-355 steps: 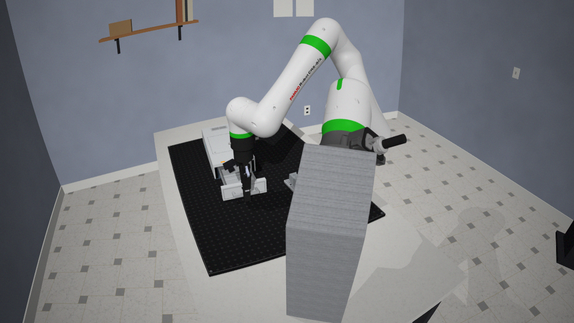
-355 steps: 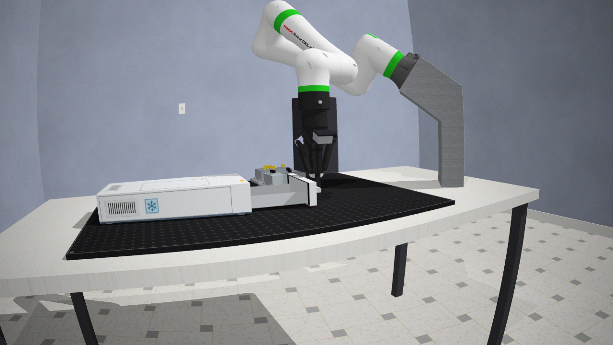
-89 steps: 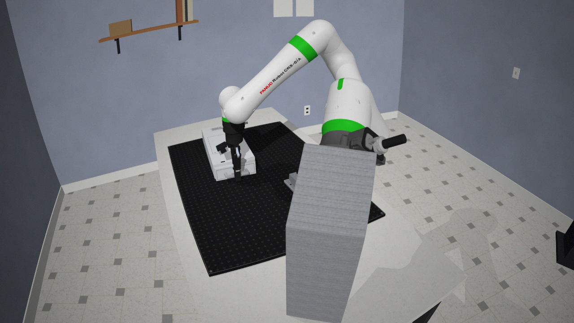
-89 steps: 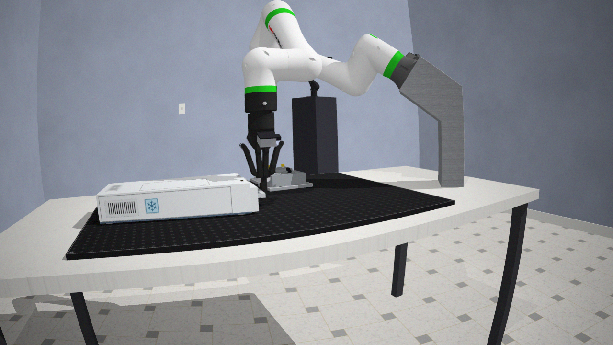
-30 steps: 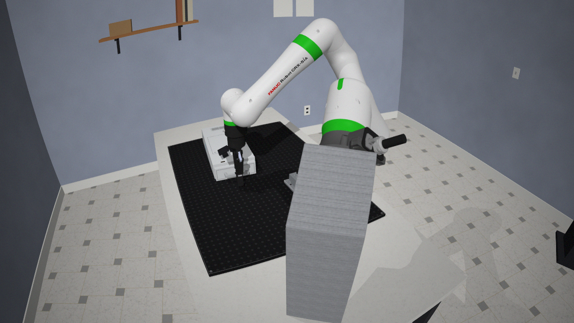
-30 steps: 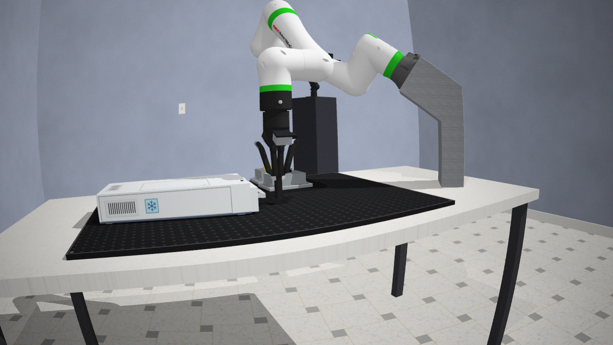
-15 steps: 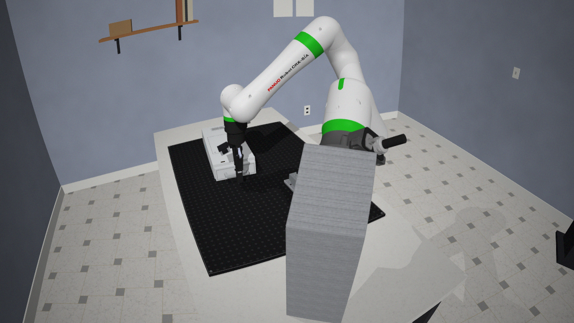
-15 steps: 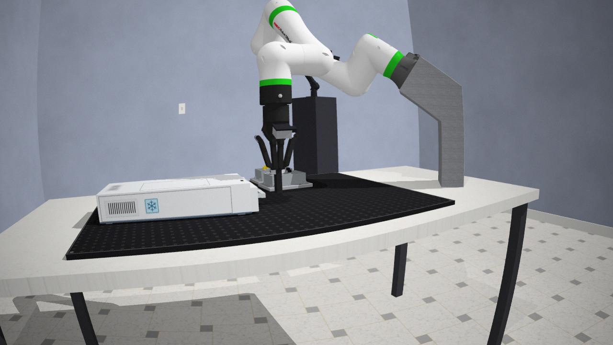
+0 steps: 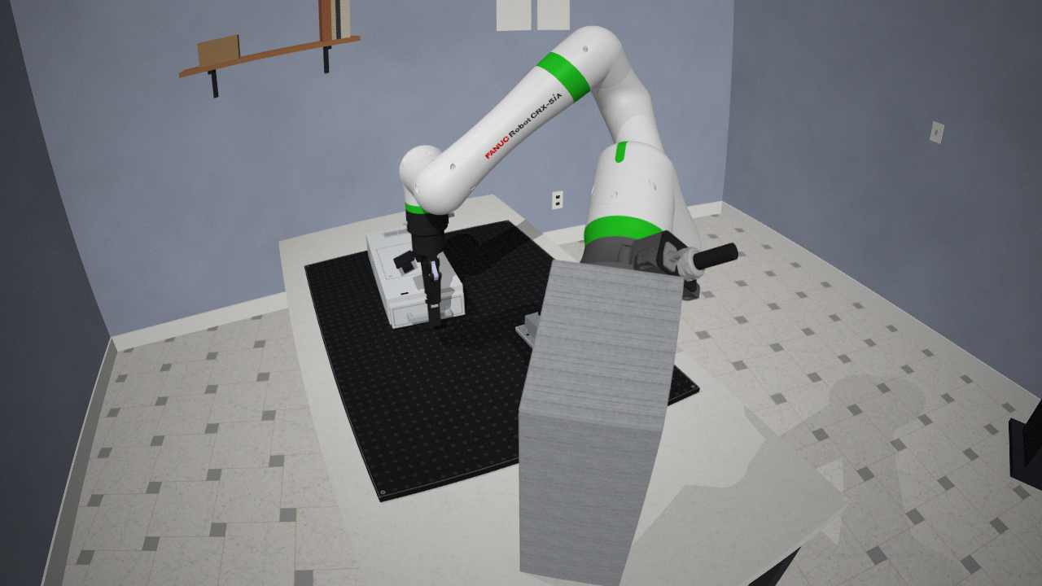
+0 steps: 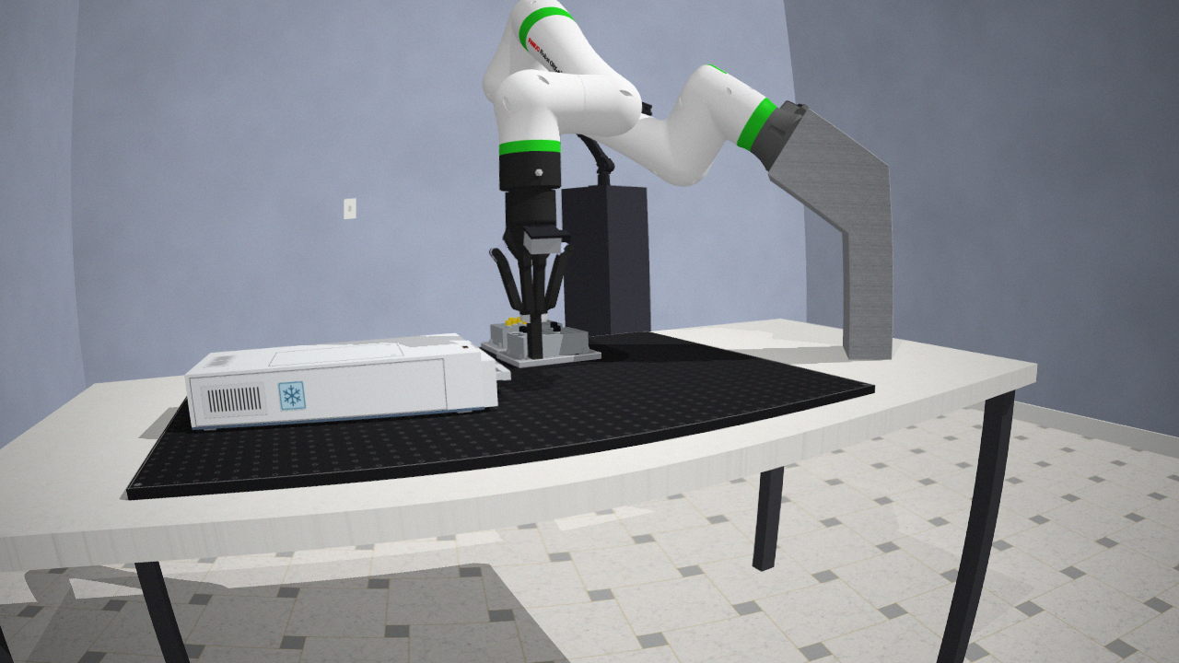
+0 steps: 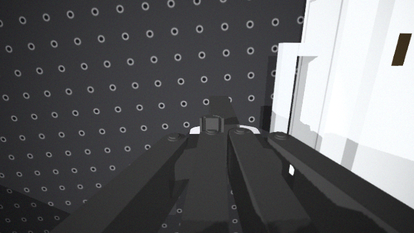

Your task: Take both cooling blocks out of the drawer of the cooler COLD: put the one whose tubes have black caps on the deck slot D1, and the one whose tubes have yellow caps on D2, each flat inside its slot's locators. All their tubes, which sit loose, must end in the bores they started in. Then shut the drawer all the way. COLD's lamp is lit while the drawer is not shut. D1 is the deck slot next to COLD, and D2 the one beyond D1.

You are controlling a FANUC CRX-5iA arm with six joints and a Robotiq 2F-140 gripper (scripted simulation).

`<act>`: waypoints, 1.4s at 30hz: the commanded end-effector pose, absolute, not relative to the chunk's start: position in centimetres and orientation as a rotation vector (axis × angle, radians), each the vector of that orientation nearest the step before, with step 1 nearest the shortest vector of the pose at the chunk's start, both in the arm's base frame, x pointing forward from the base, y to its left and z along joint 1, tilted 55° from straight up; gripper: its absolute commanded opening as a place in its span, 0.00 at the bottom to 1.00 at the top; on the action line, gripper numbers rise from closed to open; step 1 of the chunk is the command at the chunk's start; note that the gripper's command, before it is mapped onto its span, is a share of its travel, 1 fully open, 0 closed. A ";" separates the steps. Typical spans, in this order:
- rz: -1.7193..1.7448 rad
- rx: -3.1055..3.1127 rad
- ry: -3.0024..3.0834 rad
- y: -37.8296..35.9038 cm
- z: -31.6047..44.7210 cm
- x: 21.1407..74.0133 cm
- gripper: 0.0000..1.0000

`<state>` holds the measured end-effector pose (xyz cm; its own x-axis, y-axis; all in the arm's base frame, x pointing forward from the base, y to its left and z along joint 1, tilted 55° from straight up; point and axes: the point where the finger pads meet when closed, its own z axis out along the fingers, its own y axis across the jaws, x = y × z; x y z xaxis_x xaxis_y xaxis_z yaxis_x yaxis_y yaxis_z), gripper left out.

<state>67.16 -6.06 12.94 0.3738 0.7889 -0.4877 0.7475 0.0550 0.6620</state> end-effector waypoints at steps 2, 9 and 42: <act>0.057 1.687 1.374 -5.7 13.3 66.9 0.10; 0.057 1.687 1.374 -5.1 13.8 66.4 0.10; 0.057 1.687 1.374 -2.8 16.0 64.3 0.10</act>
